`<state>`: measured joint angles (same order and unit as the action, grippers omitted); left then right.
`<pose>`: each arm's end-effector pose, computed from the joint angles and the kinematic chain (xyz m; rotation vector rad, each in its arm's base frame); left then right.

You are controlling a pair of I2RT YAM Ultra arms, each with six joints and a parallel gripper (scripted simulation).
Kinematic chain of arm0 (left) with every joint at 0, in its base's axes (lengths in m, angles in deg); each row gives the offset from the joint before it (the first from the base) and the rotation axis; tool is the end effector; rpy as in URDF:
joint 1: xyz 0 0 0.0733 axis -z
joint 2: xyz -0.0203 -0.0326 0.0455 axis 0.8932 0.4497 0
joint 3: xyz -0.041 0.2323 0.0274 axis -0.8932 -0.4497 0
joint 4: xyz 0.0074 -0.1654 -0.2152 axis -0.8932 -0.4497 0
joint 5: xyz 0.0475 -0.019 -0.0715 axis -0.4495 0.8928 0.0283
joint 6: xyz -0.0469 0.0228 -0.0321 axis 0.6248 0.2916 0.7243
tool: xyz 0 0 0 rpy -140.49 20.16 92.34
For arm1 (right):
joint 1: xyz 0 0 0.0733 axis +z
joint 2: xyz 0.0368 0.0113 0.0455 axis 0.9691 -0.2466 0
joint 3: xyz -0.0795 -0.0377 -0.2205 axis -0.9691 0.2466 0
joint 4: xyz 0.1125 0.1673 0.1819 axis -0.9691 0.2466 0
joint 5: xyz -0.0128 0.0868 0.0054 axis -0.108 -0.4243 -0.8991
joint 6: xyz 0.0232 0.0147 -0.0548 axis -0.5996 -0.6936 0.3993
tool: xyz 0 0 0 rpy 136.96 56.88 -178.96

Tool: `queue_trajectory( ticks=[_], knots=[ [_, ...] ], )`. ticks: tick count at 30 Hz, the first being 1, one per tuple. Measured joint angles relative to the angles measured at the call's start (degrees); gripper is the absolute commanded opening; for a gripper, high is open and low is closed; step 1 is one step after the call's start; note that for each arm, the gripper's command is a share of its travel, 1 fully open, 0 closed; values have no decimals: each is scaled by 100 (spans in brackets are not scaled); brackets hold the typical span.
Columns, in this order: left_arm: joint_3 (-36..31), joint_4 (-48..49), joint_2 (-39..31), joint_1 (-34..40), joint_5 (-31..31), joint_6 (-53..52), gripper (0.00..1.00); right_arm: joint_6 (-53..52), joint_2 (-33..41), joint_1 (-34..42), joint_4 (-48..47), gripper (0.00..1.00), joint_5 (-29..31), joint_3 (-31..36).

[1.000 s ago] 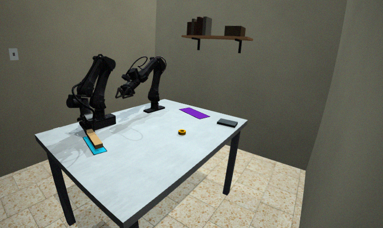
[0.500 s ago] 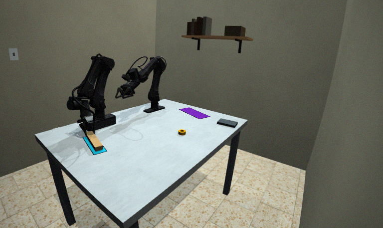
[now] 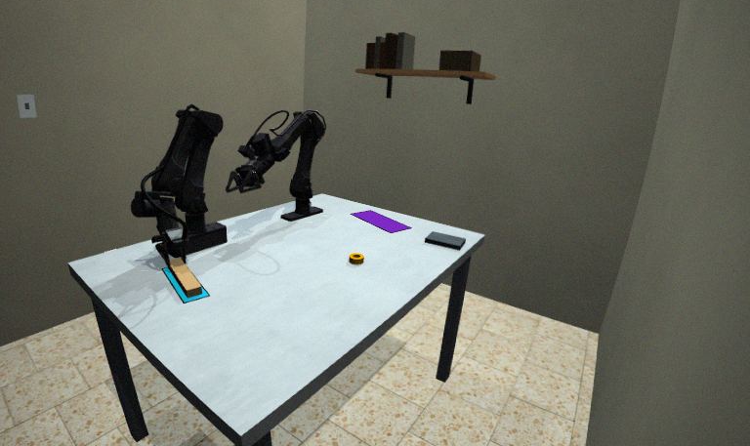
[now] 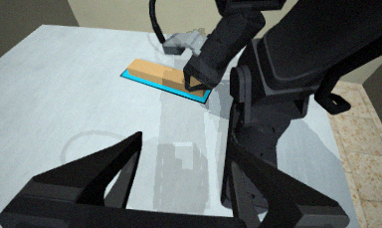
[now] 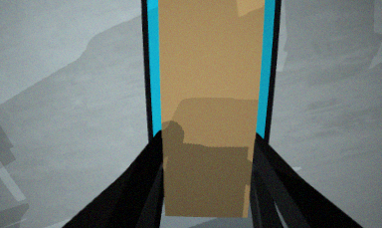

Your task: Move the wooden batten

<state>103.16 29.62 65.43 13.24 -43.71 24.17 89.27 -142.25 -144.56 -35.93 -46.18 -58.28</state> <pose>0.0731 -0.2993 0.2099 1.3979 1.5365 -0.7517 0.0751 -0.1438 0.0490 0.2735 2.6600 -0.0816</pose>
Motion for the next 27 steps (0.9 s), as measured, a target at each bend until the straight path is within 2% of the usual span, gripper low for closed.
queue_trajectory(
  ticks=[21, 24, 27],
  knots=[
    [0, 0, 0, 0, 0, 0, 68, 4, -177, 0, -341, 35, -31, 68],
    [0, 0, 0, 0, 0, 0, 68, 4, -177, -2, -365, 63, -33, 68],
    [0, 0, 0, 0, 0, 0, 68, -9, -177, -2, -365, 65, -33, 68]
  ],
)
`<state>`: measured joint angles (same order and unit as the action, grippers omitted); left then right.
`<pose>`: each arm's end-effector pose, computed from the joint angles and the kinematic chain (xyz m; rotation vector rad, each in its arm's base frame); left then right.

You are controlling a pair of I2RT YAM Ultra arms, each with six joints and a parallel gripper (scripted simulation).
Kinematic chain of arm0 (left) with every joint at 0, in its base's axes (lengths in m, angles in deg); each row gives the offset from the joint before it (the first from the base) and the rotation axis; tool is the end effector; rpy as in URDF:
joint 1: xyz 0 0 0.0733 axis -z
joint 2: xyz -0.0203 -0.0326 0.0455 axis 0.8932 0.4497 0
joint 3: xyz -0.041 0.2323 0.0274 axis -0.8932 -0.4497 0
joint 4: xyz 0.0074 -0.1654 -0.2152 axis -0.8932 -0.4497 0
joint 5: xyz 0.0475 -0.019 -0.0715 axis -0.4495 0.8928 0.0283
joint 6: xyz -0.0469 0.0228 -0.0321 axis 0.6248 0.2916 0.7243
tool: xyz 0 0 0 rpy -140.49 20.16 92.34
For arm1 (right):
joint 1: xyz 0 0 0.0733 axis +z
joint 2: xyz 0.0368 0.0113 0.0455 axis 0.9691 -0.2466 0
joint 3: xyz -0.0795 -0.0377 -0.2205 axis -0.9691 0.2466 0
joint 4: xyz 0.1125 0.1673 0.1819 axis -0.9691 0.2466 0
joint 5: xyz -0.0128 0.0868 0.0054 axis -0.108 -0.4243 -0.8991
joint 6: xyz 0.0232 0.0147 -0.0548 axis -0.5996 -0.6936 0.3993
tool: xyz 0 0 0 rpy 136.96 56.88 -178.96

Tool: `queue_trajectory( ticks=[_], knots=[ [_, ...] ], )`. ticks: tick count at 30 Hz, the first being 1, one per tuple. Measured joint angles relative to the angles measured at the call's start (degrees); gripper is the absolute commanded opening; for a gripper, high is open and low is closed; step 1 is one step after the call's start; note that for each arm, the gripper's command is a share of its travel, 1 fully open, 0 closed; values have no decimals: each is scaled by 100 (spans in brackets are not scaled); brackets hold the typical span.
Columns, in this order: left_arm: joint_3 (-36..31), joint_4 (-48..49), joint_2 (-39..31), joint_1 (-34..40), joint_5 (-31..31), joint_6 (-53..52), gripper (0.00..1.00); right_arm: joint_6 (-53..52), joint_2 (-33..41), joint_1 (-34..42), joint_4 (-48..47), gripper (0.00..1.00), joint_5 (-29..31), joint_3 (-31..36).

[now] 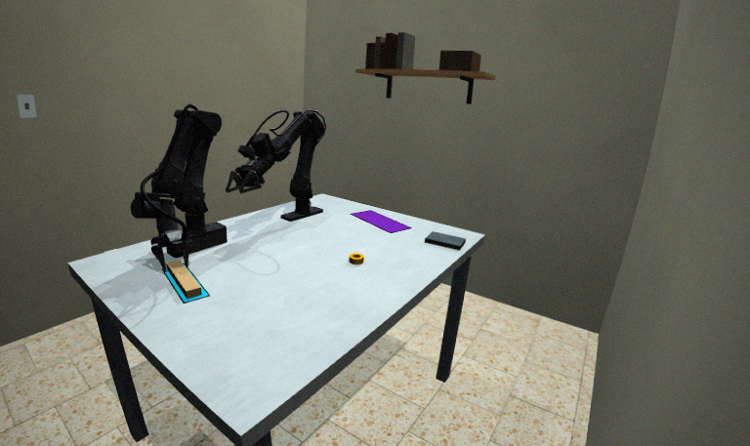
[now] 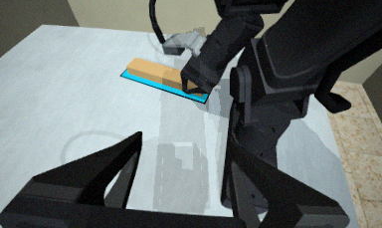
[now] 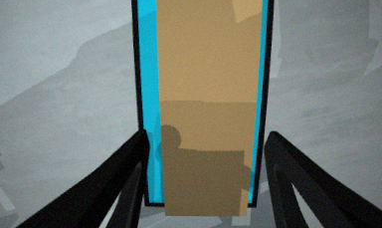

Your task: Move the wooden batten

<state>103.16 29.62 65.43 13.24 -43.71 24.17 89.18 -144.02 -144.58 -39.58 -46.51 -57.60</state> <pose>0.0731 -0.2993 0.2099 1.3979 1.5365 -0.7517 0.0757 -0.1449 0.0441 0.2678 2.6452 -0.1019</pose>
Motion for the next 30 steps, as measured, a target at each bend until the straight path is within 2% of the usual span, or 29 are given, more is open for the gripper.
queue_trajectory(
  ticks=[13, 16, 24, 30],
  knots=[
    [0, 0, 0, 0, 0, 0, 68, -76, 649, 44, 417, 65, -15, 2],
    [0, 0, 0, 0, 0, 0, 68, -13, 802, -52, 660, 99, -26, -24],
    [0, 0, 0, 0, 0, 0, 68, 409, 1399, -588, 1705, 100, -127, -490],
    [0, 0, 0, 0, 0, 0, 68, 859, 1456, -1023, 2345, 100, -214, -723]
  ],
)
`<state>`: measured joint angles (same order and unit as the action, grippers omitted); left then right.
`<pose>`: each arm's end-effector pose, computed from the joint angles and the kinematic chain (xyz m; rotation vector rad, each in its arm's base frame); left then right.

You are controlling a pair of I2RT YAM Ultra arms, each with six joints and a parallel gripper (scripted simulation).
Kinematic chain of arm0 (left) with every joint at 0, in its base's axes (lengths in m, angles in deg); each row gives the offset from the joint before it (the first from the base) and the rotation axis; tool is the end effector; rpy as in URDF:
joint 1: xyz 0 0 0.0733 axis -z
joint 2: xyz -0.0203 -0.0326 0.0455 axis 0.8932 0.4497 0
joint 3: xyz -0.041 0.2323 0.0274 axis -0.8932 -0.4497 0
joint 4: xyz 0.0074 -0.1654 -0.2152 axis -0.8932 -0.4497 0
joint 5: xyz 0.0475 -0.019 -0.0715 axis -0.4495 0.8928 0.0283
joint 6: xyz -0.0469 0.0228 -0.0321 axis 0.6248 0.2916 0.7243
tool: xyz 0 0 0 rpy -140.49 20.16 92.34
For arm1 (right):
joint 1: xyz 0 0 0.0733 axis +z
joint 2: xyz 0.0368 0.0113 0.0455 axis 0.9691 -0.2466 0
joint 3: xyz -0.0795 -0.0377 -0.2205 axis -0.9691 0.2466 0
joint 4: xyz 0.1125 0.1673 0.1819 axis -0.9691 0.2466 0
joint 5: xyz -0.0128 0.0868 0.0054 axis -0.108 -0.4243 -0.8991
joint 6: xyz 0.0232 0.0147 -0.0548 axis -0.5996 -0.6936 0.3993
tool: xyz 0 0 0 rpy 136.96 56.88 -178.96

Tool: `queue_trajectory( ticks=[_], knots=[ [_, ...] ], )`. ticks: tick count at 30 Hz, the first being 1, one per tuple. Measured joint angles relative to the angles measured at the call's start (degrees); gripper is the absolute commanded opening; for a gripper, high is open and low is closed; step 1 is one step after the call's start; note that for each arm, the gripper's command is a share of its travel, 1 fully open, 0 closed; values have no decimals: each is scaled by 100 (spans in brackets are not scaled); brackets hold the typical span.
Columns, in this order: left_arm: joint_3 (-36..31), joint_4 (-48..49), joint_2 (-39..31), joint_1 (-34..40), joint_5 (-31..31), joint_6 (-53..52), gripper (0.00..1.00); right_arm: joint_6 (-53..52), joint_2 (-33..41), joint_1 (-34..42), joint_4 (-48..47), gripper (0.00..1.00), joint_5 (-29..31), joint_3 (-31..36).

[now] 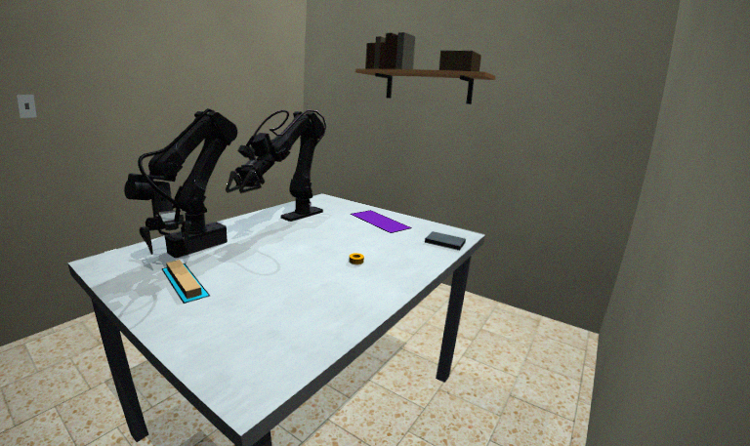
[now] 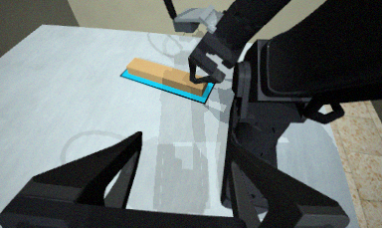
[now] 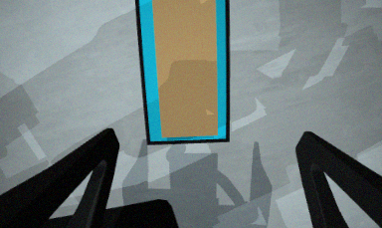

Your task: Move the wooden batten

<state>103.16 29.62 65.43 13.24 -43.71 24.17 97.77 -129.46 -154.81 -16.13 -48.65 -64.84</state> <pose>0.0731 -0.2993 0.2099 1.3979 1.5365 -0.7517 0.0501 -0.1544 0.1004 0.3051 2.6316 -0.1527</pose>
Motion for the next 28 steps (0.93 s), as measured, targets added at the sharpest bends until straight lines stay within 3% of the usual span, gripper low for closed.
queue_trajectory(
  ticks=[28],
  knots=[
    [0, 0, 0, 0, 0, 0, 68, 439, 0, -179, 461, 100, -28, -2]
  ],
)
